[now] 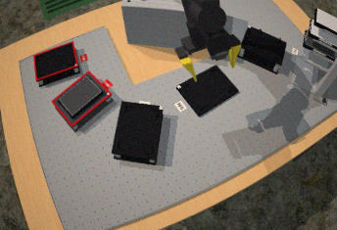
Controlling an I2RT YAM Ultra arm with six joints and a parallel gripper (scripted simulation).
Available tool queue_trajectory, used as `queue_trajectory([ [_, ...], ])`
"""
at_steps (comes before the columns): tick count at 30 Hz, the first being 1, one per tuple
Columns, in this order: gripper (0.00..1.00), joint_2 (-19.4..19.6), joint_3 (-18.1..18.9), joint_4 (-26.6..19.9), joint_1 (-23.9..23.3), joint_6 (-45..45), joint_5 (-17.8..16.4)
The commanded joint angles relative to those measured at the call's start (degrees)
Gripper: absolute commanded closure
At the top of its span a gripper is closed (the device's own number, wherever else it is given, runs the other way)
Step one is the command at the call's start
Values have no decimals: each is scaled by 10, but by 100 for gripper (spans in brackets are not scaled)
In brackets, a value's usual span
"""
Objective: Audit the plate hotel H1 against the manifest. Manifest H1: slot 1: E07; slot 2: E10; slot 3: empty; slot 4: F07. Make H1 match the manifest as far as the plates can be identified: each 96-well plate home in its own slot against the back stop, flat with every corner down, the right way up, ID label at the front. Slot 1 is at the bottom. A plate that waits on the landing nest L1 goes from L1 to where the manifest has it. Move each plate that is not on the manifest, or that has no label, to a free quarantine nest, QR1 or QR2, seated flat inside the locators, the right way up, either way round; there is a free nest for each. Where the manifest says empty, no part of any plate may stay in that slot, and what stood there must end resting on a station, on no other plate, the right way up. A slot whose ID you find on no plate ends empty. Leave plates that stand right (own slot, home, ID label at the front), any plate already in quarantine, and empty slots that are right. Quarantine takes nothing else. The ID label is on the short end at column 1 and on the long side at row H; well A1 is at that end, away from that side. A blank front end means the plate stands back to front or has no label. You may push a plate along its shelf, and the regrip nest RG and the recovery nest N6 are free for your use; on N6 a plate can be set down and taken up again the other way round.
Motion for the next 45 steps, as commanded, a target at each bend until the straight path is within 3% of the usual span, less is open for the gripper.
queue_trajectory([
  [1,0,-21,-13,27,-11,-51,-26],
  [10,0,-23,-28,56,-33,-142,-74],
  [13,0,-23,-14,59,-33,-152,-80],
  [15,0,-23,-35,64,-41,-172,-91],
  [22,0,-19,-36,79,-60,-245,-132],
  [27,0,7,-39,85,-73,-297,-161],
  [29,0,7,-39,85,-73,-297,-161],
  [30,0,-12,-41,86,-73,-307,-167],
  [34,0,14,-26,88,-86,-350,-191],
  [45,0,27,-11,69,-110,-460,-249],
])
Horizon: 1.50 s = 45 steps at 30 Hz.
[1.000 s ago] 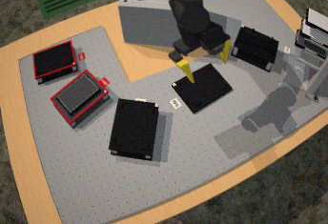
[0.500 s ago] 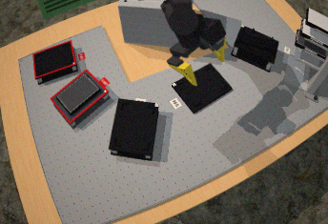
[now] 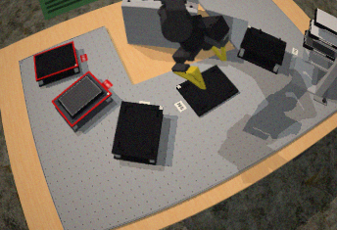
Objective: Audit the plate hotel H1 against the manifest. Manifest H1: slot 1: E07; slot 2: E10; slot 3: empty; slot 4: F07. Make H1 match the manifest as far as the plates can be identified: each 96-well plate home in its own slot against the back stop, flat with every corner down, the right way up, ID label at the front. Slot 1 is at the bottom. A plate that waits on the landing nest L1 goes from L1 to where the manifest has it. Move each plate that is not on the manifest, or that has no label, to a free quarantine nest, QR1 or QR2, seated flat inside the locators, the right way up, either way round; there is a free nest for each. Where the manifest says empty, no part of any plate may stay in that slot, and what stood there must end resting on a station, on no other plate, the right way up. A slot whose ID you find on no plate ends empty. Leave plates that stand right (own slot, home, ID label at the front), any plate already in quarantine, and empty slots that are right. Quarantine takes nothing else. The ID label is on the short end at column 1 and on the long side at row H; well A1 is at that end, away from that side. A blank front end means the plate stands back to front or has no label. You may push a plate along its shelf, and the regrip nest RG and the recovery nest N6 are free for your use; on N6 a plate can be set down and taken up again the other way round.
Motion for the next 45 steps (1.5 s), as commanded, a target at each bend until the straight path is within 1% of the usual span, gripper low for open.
queue_trajectory([
  [1,0,-2,24,-6,-5,-41,-28],
  [2,0,-11,25,-1,-5,-52,-34],
  [3,0,5,27,-5,-10,-63,-40],
  [7,0,18,34,-17,-19,-109,-61],
  [8,0,19,36,-19,-21,-121,-67],
  [10,0,3,37,-20,-19,-126,-69],
  [11,0,-2,17,-1,-5,-121,-66],
  [12,0,-6,2,5,1,-115,-63],
  [15,0,-17,-14,21,19,-90,-52],
  [16,0,-20,-19,26,25,-84,-43],
  [18,0,-20,-19,26,25,-84,-43],
  [19,0,-23,-12,31,31,-78,-38],
  [20,0,-27,-29,36,37,-72,-35],
  [33,0,-61,-85,99,125,8,21],
  [35,0,-61,-85,99,125,8,21],
  [36,0,-64,-66,103,132,14,26],
  [37,0,-65,-92,108,139,20,31],
  [45,0,-77,-114,141,199,69,72],
])
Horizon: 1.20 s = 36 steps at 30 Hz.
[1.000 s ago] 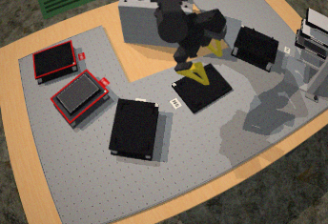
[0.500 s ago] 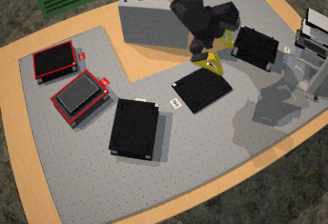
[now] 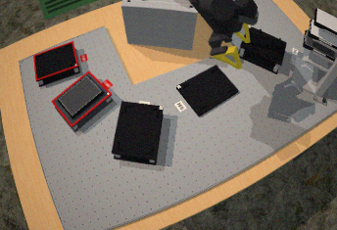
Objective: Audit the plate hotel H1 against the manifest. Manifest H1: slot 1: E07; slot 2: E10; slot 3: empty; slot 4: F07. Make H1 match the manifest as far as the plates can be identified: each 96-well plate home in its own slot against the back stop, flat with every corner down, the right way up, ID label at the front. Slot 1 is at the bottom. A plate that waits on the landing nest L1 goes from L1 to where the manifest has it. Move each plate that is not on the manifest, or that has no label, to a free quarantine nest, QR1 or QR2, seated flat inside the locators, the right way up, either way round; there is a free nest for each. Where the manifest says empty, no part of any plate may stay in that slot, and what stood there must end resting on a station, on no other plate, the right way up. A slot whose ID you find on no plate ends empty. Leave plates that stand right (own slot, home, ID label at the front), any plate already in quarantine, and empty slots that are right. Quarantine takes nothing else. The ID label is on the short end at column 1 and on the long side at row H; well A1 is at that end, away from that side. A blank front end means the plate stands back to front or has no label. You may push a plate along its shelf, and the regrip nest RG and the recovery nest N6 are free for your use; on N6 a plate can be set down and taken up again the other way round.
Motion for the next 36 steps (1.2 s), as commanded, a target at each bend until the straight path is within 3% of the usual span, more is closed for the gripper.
queue_trajectory([
  [1,0,-21,-8,30,25,35,21],
  [19,0,-20,-28,86,152,129,113],
  [24,0,3,-36,95,176,145,131],
  [25,0,-18,-41,98,183,150,136],
  [36,0,-32,-72,124,270,209,200],
])
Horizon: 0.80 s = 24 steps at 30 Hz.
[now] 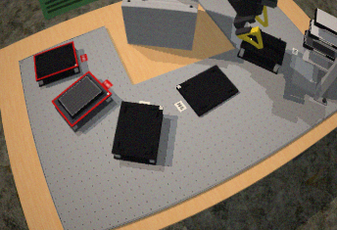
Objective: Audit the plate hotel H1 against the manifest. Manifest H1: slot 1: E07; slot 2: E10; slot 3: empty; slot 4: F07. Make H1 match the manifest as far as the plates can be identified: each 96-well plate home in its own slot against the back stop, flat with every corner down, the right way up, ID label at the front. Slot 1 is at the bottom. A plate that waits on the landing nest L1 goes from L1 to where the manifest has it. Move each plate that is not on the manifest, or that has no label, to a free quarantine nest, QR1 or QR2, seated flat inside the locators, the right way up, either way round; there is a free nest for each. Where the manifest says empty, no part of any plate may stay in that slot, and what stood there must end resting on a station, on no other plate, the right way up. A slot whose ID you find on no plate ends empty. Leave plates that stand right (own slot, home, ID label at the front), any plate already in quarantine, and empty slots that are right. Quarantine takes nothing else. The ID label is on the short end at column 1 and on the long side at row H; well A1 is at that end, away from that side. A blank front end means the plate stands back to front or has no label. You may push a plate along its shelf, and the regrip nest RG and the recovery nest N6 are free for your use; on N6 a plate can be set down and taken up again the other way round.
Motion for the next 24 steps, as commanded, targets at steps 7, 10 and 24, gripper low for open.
queue_trajectory([
  [7,0,-20,-7,31,59,54,54],
  [10,0,-19,-24,37,85,70,73],
  [24,0,15,-7,54,188,139,150],
])
